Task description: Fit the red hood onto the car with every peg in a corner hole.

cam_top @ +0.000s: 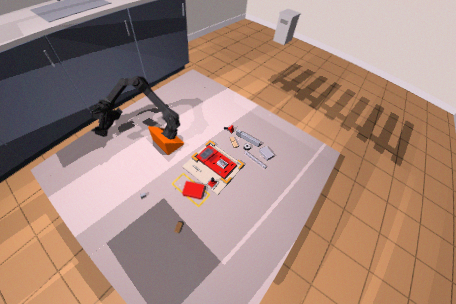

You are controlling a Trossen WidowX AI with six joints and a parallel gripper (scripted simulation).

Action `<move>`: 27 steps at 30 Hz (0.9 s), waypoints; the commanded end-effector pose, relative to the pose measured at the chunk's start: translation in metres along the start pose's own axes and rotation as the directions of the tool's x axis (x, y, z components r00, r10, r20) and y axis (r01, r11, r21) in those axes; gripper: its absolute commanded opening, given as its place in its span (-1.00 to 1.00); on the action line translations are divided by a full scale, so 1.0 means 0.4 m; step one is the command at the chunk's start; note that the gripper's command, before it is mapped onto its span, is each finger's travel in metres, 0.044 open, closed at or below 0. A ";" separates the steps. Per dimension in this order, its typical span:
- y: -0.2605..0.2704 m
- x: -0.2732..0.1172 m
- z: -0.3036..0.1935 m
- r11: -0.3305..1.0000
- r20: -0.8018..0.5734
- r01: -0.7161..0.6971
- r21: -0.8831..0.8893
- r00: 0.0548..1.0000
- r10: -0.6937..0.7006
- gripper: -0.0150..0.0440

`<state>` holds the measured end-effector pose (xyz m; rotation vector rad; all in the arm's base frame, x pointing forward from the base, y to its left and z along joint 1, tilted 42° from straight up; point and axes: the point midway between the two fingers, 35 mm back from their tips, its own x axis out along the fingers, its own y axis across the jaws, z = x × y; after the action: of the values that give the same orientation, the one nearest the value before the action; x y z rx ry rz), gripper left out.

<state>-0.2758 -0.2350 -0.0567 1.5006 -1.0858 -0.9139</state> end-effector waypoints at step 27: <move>-0.082 0.397 -0.483 0.917 -0.798 0.100 -0.385 0.464 -0.385 1.00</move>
<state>-0.0693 -0.3228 -0.0571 1.6211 -0.0887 -0.4022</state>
